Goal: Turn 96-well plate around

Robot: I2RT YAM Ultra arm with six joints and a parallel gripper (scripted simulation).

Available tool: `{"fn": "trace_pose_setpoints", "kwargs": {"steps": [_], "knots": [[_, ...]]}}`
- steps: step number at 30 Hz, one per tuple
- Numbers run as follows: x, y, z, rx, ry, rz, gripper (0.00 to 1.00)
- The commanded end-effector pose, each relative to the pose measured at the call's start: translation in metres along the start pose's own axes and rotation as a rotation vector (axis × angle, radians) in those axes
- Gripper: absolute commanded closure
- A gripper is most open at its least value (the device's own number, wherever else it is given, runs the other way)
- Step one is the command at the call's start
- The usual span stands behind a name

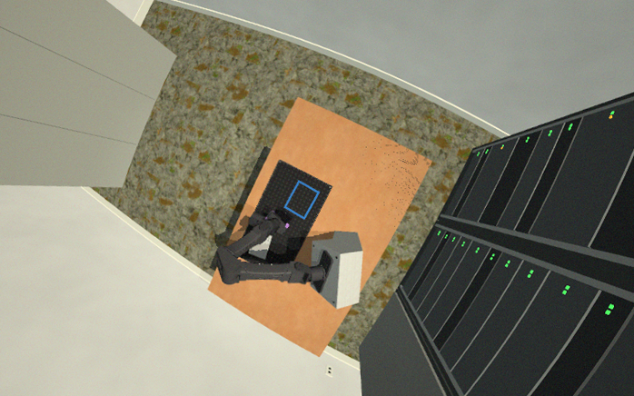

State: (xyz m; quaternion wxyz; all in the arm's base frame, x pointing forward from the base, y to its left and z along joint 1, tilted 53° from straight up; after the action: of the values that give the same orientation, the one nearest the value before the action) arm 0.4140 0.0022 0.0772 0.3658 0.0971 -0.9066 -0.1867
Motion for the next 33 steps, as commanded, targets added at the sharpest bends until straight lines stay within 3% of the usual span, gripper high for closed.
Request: {"fn": "trace_pose_setpoints", "kwargs": {"steps": [1, 8, 14, 33], "knots": [[0.001, -0.012, 0.001, 0.016, -0.012, -0.021, 1.00], [0.000, -0.028, 0.003, 0.016, -0.014, -0.021, 1.00], [0.000, -0.047, -0.008, 0.032, -0.042, -0.023, 1.00], [-0.003, -0.104, 0.002, 0.028, -0.035, -0.020, 1.00]]}}
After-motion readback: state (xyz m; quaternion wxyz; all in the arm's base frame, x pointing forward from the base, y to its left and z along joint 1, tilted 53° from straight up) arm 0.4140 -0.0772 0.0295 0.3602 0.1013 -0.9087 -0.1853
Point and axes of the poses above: the point where the finger pads meet when closed, its own x axis back along the fingers, its own z axis across the jaws, y = z × x, the point moved 3 cm from there along x, back along the fingers, and after that the axes turned 5 degrees about x, right-handed, at the moved point
